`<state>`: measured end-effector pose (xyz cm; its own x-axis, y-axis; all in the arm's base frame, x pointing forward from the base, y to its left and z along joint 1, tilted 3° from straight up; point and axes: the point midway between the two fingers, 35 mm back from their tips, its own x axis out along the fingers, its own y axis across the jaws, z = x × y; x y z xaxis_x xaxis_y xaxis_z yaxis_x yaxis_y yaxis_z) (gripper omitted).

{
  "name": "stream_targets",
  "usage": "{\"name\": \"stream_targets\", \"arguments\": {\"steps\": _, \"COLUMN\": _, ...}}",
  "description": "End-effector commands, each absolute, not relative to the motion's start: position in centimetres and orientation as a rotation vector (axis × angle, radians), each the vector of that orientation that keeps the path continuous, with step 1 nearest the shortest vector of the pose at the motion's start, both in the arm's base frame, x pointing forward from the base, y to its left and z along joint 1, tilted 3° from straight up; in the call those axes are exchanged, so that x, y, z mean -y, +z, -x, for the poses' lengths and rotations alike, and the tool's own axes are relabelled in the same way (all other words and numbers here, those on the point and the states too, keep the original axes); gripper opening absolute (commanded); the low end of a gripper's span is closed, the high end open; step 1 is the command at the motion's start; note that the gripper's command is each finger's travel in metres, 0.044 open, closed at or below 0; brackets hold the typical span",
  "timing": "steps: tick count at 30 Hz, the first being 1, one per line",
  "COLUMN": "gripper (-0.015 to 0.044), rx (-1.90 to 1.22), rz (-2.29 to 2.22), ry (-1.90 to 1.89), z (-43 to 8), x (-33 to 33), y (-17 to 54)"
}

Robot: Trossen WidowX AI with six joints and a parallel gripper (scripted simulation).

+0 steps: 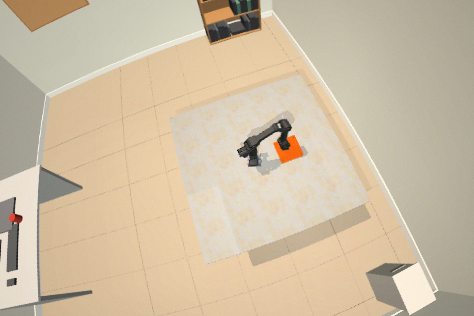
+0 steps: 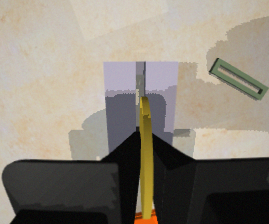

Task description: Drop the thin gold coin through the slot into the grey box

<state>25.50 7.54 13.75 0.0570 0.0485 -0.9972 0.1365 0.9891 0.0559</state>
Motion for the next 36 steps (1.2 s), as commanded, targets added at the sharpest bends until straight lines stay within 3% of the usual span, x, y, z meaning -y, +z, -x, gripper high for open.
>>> {"name": "stream_targets", "arguments": {"steps": 1, "gripper": 0.0, "rx": -1.514, "rz": -0.148, "ry": -0.066, "z": -25.5, "x": -7.5, "y": 13.7}}
{"name": "stream_targets", "arguments": {"steps": 36, "gripper": 0.0, "rx": -1.514, "rz": -0.153, "ry": -0.071, "z": -25.5, "x": -7.6, "y": 12.2}}
